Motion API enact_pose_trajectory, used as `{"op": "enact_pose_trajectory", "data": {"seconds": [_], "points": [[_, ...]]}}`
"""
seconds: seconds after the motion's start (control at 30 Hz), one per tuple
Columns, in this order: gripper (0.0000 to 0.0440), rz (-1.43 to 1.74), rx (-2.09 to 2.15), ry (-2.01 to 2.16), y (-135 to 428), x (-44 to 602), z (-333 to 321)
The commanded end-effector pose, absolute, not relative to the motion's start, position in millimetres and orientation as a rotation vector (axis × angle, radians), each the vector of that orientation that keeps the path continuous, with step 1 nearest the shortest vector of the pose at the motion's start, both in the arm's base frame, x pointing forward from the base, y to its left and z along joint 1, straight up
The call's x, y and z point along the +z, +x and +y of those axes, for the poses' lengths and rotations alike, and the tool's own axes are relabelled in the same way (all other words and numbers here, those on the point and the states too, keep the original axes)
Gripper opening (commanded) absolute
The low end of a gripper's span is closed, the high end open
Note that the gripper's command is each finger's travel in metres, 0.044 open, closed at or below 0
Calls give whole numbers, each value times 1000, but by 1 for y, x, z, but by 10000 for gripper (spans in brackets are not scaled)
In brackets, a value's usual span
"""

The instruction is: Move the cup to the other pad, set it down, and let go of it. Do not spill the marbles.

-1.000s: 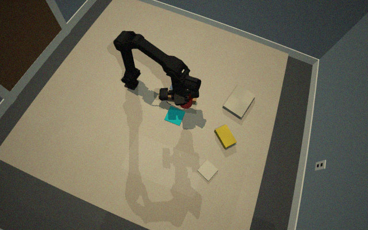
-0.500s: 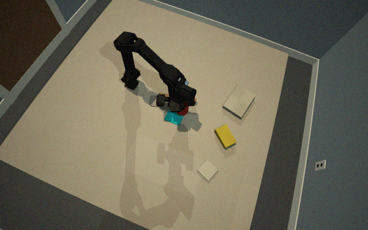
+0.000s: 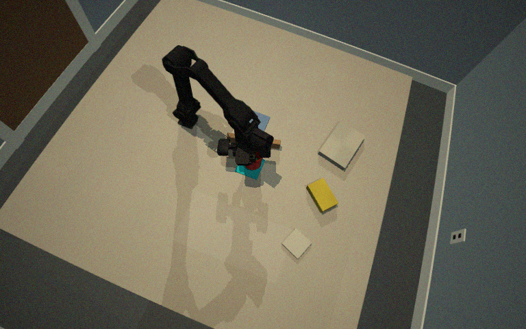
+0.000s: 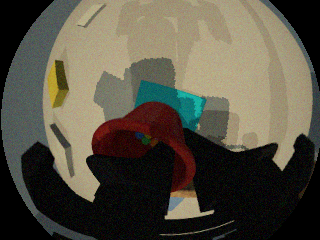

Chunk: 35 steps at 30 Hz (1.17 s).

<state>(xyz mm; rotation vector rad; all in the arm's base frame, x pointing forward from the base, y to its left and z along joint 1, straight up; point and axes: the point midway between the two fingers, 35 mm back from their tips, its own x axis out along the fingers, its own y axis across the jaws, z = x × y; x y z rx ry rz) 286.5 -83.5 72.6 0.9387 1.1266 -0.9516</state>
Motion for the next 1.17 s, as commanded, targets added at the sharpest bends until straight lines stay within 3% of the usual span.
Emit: {"op": "enact_pose_trajectory", "data": {"seconds": [0.0,0.1,0.47,0.93,1.13], "points": [[77,1106,-963,951,286,71,-88],[135,1071,-951,974,290,76,-91],[168,1019,-910,1016,283,92,-93],[245,932,-875,1063,273,125,-97],[323,877,-861,1075,272,147,-103]]}}
